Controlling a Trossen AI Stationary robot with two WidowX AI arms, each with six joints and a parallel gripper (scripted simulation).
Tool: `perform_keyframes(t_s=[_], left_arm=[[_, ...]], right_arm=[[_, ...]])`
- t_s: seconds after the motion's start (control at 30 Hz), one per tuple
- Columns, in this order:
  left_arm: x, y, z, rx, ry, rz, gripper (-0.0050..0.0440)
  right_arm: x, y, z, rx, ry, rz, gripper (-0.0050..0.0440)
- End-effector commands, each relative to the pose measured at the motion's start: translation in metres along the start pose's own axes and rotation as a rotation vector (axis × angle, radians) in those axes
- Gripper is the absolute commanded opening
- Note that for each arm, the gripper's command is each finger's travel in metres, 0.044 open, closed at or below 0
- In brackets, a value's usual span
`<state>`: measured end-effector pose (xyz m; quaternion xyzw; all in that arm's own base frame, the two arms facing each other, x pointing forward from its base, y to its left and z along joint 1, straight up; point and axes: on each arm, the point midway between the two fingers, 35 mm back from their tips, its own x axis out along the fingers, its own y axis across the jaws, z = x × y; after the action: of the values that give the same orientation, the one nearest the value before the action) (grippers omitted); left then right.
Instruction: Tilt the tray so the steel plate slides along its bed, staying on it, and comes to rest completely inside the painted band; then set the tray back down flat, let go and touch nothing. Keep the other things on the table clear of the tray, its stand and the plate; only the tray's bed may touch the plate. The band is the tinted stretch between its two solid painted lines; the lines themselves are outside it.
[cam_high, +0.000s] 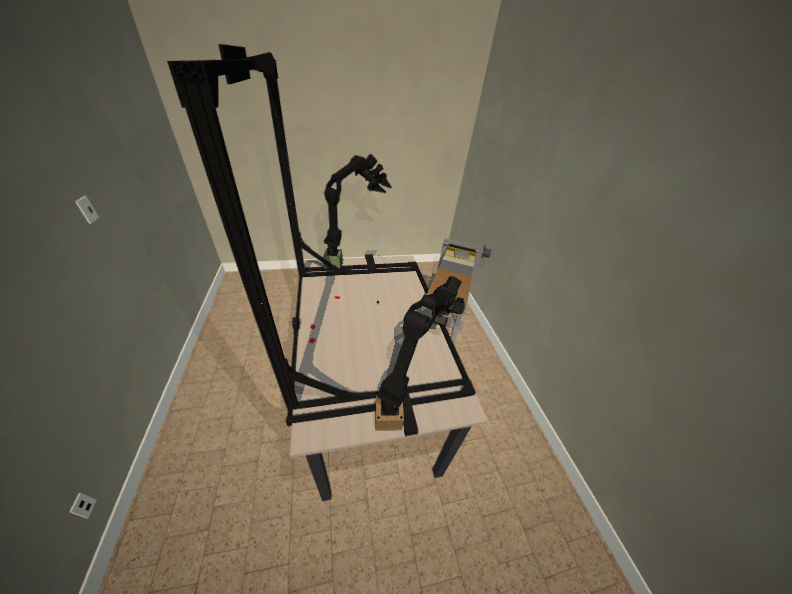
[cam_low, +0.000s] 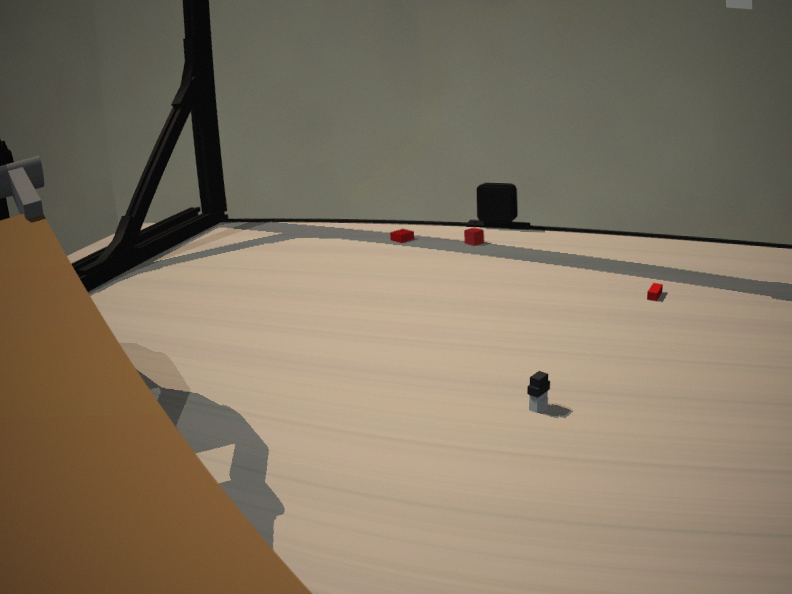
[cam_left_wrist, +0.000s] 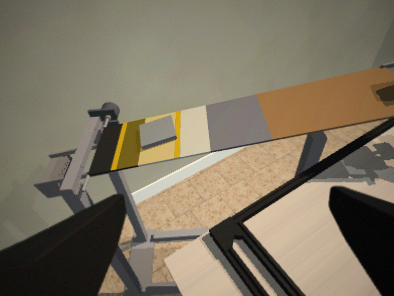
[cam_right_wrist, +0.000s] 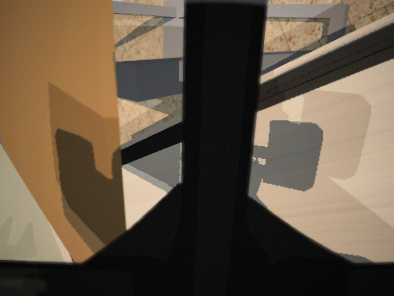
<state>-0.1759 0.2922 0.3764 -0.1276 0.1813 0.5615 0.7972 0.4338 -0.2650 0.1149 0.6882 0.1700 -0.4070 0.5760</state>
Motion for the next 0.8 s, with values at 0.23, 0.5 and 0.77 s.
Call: perform_keyframes(t_s=[0.23,0.5,0.77], left_arm=[[0.000,0.000,0.000,0.000,0.000,0.000,0.0440],[0.000,0.000,0.000,0.000,0.000,0.000,0.0440],[0.000,0.000,0.000,0.000,0.000,0.000,0.0440]], right_arm=[[-0.019,0.026,0.001,-0.001,-0.006,0.071,0.0000],[-0.022,0.031,0.001,-0.001,-0.006,0.082,0.0000],[-0.016,0.023,0.001,-0.002,-0.006,0.094,0.0000]])
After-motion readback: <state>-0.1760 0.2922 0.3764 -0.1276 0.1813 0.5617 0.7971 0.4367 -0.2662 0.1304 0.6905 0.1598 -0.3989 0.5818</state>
